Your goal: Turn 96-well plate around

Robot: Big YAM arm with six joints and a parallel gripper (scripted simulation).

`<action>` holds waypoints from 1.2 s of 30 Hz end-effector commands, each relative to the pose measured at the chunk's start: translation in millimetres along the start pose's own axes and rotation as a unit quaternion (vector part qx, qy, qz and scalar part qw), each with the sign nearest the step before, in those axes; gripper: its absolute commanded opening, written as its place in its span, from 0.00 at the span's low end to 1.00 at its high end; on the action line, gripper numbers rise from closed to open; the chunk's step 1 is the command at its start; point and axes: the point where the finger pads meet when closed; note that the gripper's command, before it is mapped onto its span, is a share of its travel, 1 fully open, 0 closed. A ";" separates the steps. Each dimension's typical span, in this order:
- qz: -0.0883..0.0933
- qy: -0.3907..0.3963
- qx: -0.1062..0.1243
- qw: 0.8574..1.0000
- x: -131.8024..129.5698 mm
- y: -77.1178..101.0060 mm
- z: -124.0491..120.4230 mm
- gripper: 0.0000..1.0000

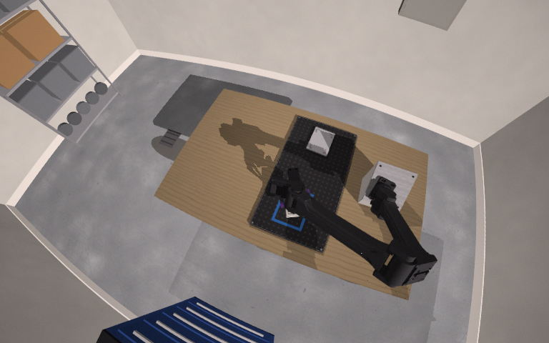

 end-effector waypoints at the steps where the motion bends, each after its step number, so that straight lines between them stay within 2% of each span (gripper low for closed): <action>1: 0.024 0.016 -0.016 0.999 17.0 22.2 3.0 0.00; 15: 0.024 0.016 -0.016 0.999 17.0 22.2 3.0 0.00; 17: 0.023 0.018 -0.015 0.999 15.6 15.3 1.4 0.00; 21: 0.006 0.008 -0.004 1.000 5.3 -1.4 -3.2 0.00; 25: 0.008 0.002 -0.006 1.000 3.9 -0.9 1.7 0.00; 29: 0.001 0.002 -0.001 1.000 2.3 -9.9 0.5 0.00; 36: 0.001 0.003 -0.002 1.000 2.6 -14.0 0.1 0.00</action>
Point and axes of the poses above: the point where the finger pads meet when closed, its own y axis back along the fingers, its own x axis across the jaws, z = x × y, and after that the axes turned 9 degrees about y, right-handed
